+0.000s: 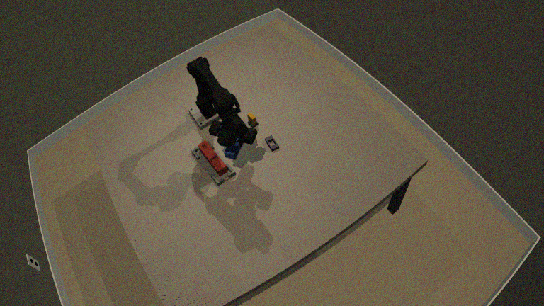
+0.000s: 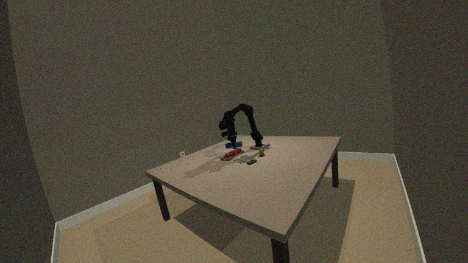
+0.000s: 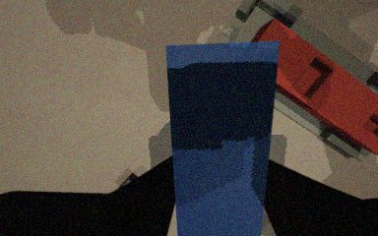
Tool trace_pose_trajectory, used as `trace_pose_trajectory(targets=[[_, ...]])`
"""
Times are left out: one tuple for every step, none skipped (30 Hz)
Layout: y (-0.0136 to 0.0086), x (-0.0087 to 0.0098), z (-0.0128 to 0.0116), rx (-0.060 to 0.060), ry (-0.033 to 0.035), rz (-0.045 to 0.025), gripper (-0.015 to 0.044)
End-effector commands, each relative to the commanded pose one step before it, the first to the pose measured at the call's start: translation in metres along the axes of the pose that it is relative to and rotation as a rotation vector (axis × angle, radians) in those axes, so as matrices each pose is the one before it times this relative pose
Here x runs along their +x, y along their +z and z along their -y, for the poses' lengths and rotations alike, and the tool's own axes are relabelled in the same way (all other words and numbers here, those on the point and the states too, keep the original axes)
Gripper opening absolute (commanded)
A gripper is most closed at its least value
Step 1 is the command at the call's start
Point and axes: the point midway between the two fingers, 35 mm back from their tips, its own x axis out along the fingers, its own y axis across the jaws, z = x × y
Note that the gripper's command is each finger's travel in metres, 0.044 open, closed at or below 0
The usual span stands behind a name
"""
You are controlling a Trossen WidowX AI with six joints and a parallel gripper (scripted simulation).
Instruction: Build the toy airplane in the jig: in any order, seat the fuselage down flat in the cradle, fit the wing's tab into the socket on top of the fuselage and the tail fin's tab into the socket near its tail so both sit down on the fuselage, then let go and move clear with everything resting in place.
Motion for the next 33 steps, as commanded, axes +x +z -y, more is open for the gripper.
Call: trace_pose_trajectory(targets=[[0.00537,0.00192,0.00986,0.0625,0.00187,-0.00131,0.0000],[0.00194,0.00060,0.00261,0.0170,-0.00023,0.00024,0.0000],[0.00195,0.00060,0.00259,0.0170,-0.00023,0.00024,0.0000],[0.00196,0.00060,0.00258,0.0170,-0.00023,0.00025,0.0000],[0.00197,0.00061,0.00256,0.0170,-0.00022,0.00025,0.0000],[0.00198,0.00061,0.00254,0.0170,-0.00022,0.00025,0.0000],[0.00199,0.00061,0.00253,0.0170,-0.00022,0.00026,0.0000],[0.00200,0.00061,0.00251,0.0170,-0.00022,0.00026,0.0000],[0.00201,0.00061,0.00249,0.0170,-0.00022,0.00027,0.0000],[0.00202,0.00062,0.00248,0.0170,-0.00021,0.00027,0.0000],[0.00203,0.00062,0.00246,0.0170,-0.00021,0.00027,0.0000],[0.00204,0.00062,0.00244,0.0170,-0.00021,0.00028,0.0000],[0.00205,0.00062,0.00242,0.0170,-0.00021,0.00028,0.0000],[0.00206,0.00062,0.00241,0.0170,-0.00020,0.00028,0.0000],[0.00207,0.00063,0.00239,0.0170,-0.00020,0.00029,0.0000],[0.00208,0.00063,0.00237,0.0170,-0.00020,0.00029,0.0000],[0.00208,0.00063,0.00235,0.0170,-0.00020,0.00030,0.0000],[0.00210,0.00063,0.00234,0.0171,-0.00019,0.00030,0.0000],[0.00211,0.00063,0.00232,0.0171,-0.00019,0.00030,0.0000],[0.00211,0.00064,0.00231,0.0171,-0.00019,0.00031,0.0000],[0.00212,0.00064,0.00229,0.0171,-0.00018,0.00031,0.0000],[0.00213,0.00064,0.00227,0.0171,-0.00018,0.00031,0.0000],[0.00214,0.00064,0.00225,0.0171,-0.00018,0.00032,0.0000],[0.00214,0.00064,0.00224,0.0171,-0.00018,0.00032,0.0000],[0.00215,0.00065,0.00222,0.0171,-0.00017,0.00032,0.0000],[0.00216,0.00065,0.00220,0.0171,-0.00017,0.00033,0.0000],[0.00216,0.00065,0.00218,0.0171,-0.00017,0.00033,0.0000],[0.00219,0.00066,0.00218,0.0172,-0.00016,0.00034,0.0000],[0.00219,0.00066,0.00216,0.0172,-0.00016,0.00034,0.0000],[0.00220,0.00066,0.00215,0.0172,-0.00016,0.00034,0.0000],[0.00219,0.00066,0.00211,0.0171,-0.00015,0.00034,0.0000],[0.00173,0.00052,0.00165,0.0134,-0.00012,0.00027,0.0000],[0.00104,0.00031,0.00098,0.0081,-0.00007,0.00016,0.0000]])
